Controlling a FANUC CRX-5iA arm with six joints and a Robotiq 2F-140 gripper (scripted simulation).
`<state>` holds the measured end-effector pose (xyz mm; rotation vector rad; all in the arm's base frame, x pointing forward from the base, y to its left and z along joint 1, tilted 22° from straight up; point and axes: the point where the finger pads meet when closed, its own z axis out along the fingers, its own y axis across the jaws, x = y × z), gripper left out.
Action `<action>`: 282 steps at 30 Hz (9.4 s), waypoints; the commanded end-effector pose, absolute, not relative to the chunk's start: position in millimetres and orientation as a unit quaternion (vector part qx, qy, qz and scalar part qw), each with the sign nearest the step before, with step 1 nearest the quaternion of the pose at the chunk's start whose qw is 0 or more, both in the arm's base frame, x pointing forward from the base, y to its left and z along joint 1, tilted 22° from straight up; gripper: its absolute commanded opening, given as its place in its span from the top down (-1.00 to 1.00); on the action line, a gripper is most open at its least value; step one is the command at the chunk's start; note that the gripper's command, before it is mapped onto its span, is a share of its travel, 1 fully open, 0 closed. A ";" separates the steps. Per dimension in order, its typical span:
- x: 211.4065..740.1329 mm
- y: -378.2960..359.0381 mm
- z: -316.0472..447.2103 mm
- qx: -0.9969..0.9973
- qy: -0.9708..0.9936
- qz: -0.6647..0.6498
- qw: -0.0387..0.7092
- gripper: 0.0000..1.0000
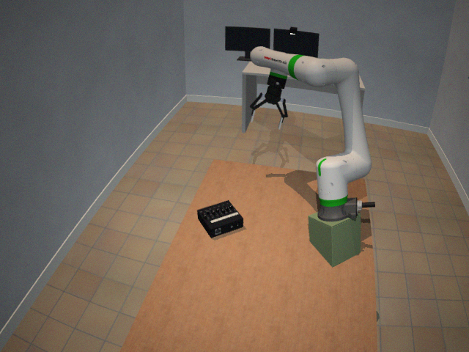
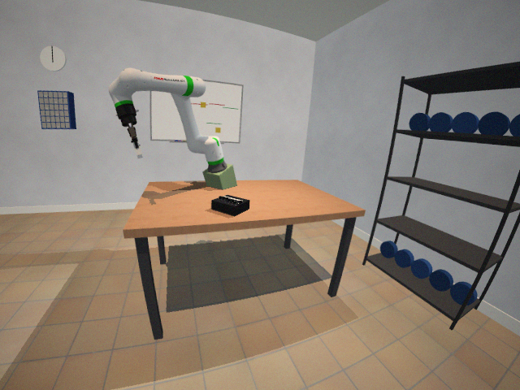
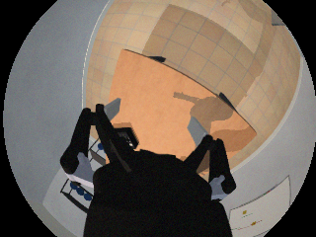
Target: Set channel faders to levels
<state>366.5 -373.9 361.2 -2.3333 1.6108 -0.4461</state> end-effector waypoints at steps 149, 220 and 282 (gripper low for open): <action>516.3 14.9 142.7 -0.156 0.964 -0.170 0.134 -1.00; 521.8 6.3 139.1 0.472 0.837 -0.090 0.263 -1.00; 471.2 78.4 161.8 -0.446 0.859 -0.228 0.102 -1.00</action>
